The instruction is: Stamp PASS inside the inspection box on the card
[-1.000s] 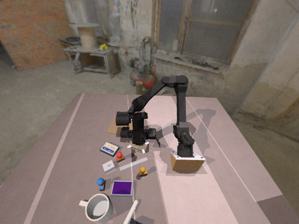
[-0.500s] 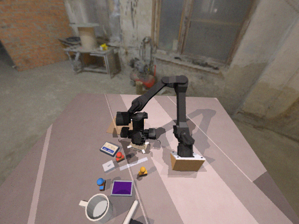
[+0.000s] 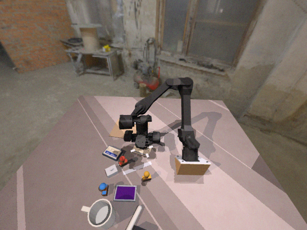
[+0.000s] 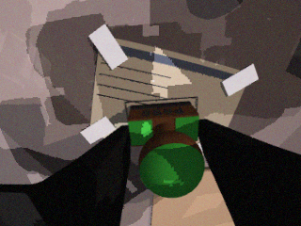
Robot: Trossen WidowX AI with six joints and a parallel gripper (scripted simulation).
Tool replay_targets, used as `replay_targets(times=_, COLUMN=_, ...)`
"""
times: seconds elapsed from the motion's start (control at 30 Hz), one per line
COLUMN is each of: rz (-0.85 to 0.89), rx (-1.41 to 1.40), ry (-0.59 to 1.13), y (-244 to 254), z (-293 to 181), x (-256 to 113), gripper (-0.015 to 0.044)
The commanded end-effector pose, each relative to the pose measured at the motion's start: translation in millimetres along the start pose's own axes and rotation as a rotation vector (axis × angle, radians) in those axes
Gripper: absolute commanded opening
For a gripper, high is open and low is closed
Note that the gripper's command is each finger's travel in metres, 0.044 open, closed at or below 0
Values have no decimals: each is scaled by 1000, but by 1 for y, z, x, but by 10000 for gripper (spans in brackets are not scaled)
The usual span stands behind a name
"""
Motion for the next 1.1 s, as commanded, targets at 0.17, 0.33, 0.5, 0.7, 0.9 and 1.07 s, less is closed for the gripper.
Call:
replay_targets(times=0.17, rz=-2, rx=4, ry=2, y=-1, z=-1, x=-5, gripper=0)
replay_targets(times=0.33, rz=-2, rx=4, ry=2, y=-1, z=-1, x=-7, gripper=0)
replay_targets(times=0.5, rz=-2, rx=4, ry=0, y=-1, z=0, x=-11, gripper=0)
replay_targets(times=0.7, rz=-3, rx=4, ry=-2, y=-2, z=0, x=-21, gripper=0)
replay_targets(times=0.9, rz=-3, rx=4, ry=-4, y=-3, z=1, x=-30, gripper=0)
replay_targets(times=1.07, rz=-3, rx=4, ry=-4, y=-3, z=1, x=-38, gripper=0)
Point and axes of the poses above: the point midway between the two fingers, 35 mm back from their tips, its own x axis out along the fingers, its own y axis across the jaws, z = x × y, the point moved 2 cm from there along -x, back along the fingers, and after that the axes turned 1 degree about -x, right-handed, at the moved point
